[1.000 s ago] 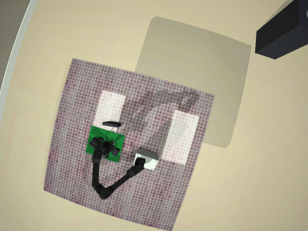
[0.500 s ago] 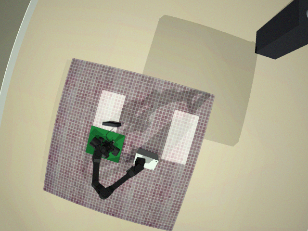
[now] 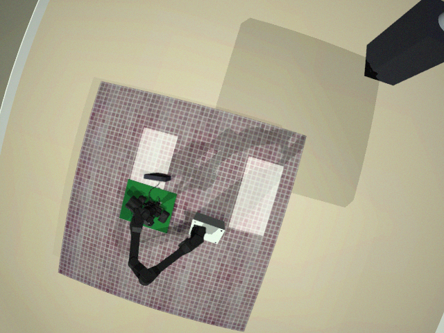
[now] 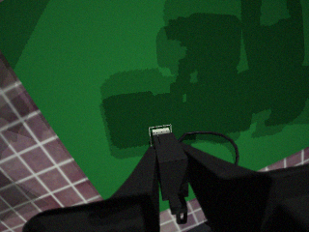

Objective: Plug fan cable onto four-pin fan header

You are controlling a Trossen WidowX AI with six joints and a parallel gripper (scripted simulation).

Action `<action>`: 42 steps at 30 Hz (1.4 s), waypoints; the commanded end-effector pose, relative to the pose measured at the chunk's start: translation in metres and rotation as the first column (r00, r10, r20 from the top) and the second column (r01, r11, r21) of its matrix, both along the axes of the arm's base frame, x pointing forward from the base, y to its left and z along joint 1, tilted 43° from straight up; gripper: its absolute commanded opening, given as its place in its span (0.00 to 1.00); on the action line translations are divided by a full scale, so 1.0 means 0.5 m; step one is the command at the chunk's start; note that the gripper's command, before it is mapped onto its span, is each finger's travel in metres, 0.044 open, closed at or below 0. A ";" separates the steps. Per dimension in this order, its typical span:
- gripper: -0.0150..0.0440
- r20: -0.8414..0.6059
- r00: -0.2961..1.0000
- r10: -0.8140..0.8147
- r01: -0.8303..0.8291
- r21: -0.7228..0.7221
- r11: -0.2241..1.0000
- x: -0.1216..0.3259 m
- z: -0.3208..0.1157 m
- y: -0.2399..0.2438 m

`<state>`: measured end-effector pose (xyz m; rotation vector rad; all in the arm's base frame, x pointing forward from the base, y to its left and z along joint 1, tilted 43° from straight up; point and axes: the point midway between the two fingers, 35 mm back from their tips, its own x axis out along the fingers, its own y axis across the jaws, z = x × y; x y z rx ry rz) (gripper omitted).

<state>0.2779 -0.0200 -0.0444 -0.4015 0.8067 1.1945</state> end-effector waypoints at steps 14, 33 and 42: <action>0.25 -0.003 1.000 -0.003 0.003 0.007 1.000 0.002 -0.015 0.013; 0.69 -0.004 1.000 -0.003 0.003 0.003 1.000 -0.013 0.065 -0.061; 0.69 -0.004 1.000 -0.004 0.004 0.003 1.000 -0.011 0.073 -0.063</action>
